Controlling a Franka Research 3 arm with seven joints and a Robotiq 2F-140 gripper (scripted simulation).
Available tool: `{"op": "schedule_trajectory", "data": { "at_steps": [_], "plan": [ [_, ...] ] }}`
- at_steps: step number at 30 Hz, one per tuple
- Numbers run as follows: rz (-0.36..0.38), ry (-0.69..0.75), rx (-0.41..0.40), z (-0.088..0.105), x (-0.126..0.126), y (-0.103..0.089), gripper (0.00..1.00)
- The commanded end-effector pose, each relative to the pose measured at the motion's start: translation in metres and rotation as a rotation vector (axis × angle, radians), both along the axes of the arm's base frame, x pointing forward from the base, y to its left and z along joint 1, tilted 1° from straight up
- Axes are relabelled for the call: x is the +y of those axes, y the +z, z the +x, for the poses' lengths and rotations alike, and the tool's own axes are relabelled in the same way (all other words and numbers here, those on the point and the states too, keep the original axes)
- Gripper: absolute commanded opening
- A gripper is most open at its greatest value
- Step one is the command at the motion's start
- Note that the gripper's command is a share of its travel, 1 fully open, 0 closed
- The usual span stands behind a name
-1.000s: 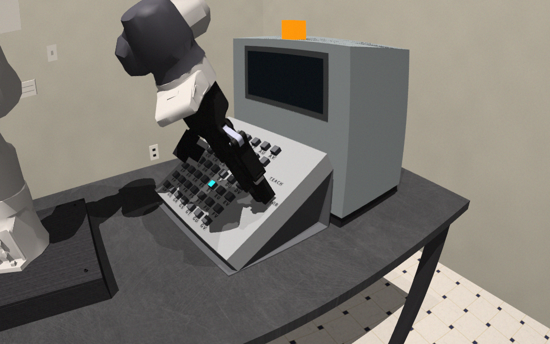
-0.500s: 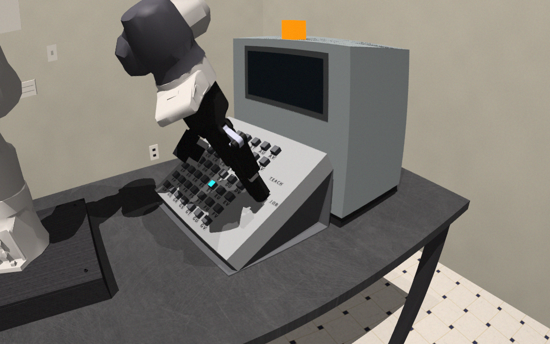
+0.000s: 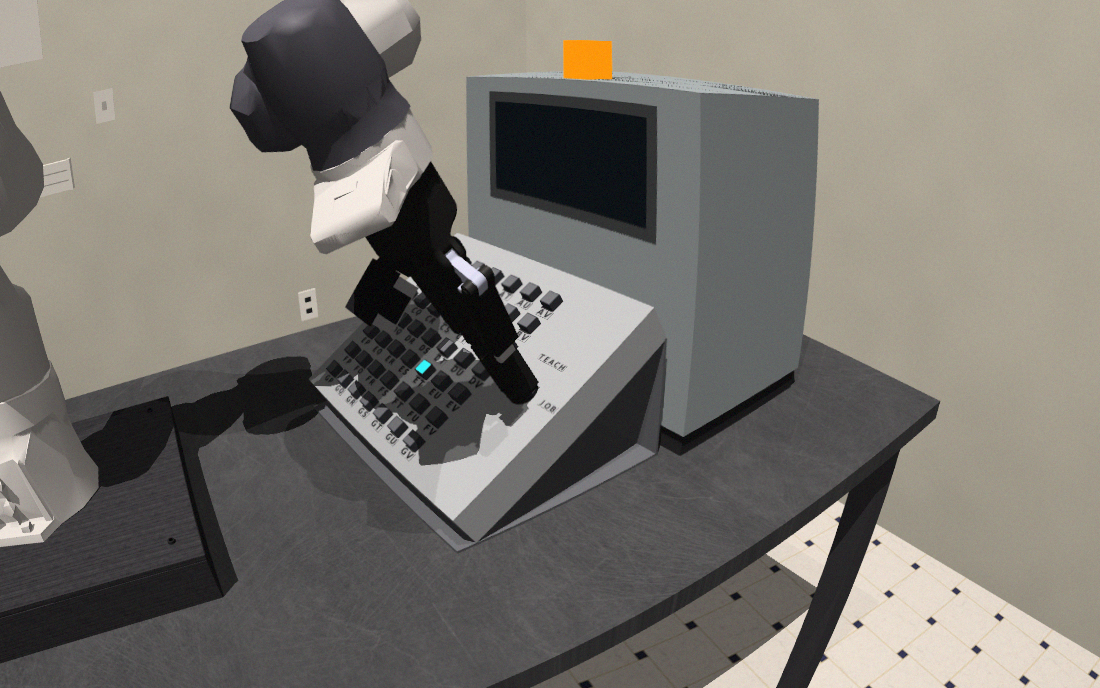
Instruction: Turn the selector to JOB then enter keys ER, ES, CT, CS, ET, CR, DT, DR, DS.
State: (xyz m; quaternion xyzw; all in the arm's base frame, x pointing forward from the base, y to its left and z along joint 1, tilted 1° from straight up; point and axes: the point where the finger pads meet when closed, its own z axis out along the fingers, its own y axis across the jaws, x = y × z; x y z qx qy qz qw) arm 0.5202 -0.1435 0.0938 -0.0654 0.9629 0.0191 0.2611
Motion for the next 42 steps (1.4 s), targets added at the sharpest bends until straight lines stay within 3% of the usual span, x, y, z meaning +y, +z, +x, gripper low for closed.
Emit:
{"op": "schedule_trajectory", "data": {
  "at_steps": [1, 26, 42],
  "plan": [
    [-0.002, 0.002, 0.0, 0.0006, 0.0002, -0.0005, 0.1],
    [0.005, -0.01, 0.001, 0.0006, 0.0002, -0.0005, 0.1],
    [0.087, -0.152, 0.012, 0.0006, 0.0002, -0.0005, 0.1]
  ]
}}
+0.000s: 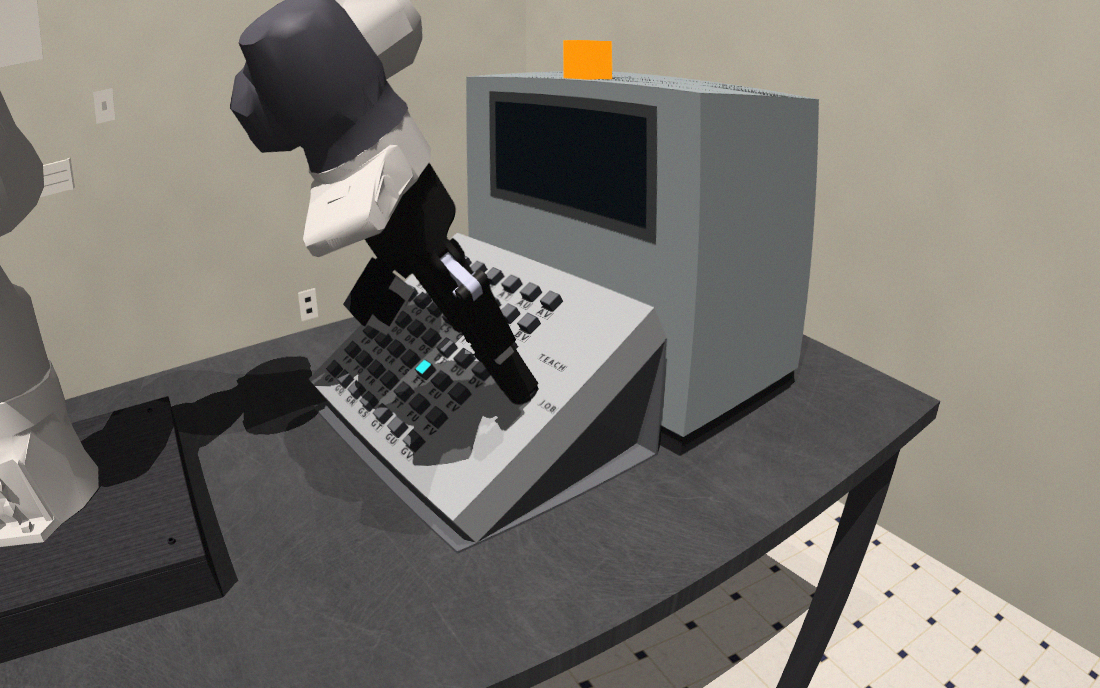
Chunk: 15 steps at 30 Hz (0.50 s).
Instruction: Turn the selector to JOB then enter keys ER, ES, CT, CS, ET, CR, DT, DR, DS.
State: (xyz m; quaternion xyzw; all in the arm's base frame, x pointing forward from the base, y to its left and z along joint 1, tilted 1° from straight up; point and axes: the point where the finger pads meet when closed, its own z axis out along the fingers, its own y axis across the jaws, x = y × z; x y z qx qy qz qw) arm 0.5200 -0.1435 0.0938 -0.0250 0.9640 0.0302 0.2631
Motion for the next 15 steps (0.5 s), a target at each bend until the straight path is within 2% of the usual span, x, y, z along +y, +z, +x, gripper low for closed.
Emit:
{"op": "schedule_trajectory", "data": {
  "at_steps": [1, 15],
  "plan": [
    [0.055, -0.097, 0.014, 0.0008, 0.0002, -0.0004, 0.1],
    [0.197, -0.341, 0.034, 0.0008, 0.0002, -0.0004, 0.1]
  ]
}}
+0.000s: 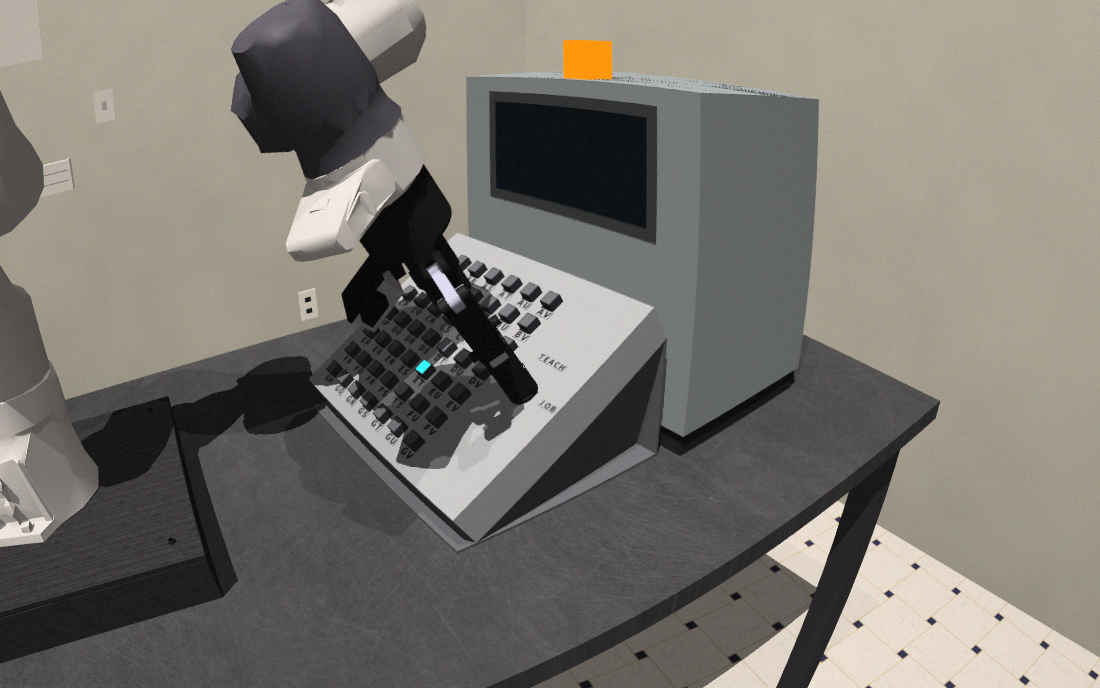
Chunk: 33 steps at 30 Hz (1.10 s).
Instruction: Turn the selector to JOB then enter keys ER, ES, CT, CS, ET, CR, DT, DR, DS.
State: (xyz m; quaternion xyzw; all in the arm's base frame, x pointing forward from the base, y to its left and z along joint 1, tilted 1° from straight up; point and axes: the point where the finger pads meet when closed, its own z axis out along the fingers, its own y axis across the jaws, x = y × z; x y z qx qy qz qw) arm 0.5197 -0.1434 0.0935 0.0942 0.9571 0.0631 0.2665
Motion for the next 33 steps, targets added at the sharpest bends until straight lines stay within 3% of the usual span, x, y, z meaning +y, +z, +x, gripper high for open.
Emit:
{"op": "schedule_trajectory", "data": {
  "at_steps": [1, 33],
  "plan": [
    [0.083, -0.141, 0.037, 0.0012, 0.0001, -0.0002, 0.1],
    [0.337, -0.566, 0.071, 0.0012, 0.0001, -0.0002, 0.1]
  ]
}}
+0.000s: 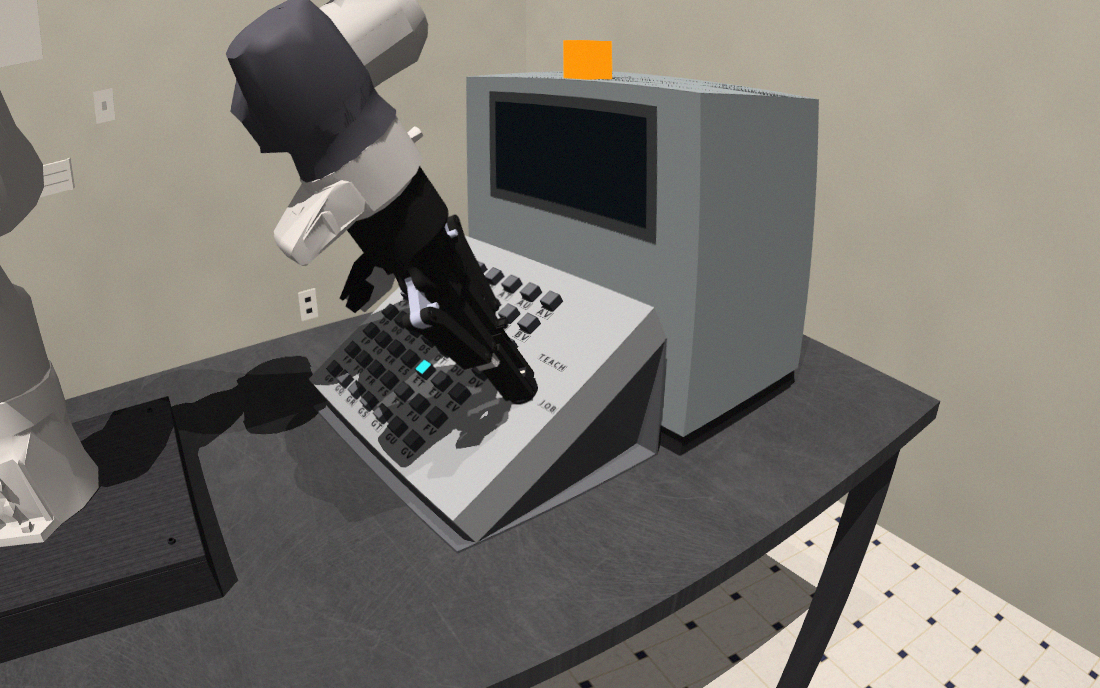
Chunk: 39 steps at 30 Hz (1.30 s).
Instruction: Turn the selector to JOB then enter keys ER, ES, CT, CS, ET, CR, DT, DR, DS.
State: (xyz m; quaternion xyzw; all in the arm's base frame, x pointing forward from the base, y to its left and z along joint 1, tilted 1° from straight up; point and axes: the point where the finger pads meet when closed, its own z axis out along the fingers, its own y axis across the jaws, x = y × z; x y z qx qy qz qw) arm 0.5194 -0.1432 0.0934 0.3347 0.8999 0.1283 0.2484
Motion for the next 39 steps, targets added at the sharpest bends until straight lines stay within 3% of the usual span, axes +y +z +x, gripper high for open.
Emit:
{"op": "schedule_trajectory", "data": {
  "at_steps": [1, 39],
  "plan": [
    [0.088, -0.134, 0.049, 0.0014, -0.0001, 0.0, 0.1],
    [0.371, -0.603, 0.084, 0.0014, -0.0001, 0.0, 0.1]
  ]
}}
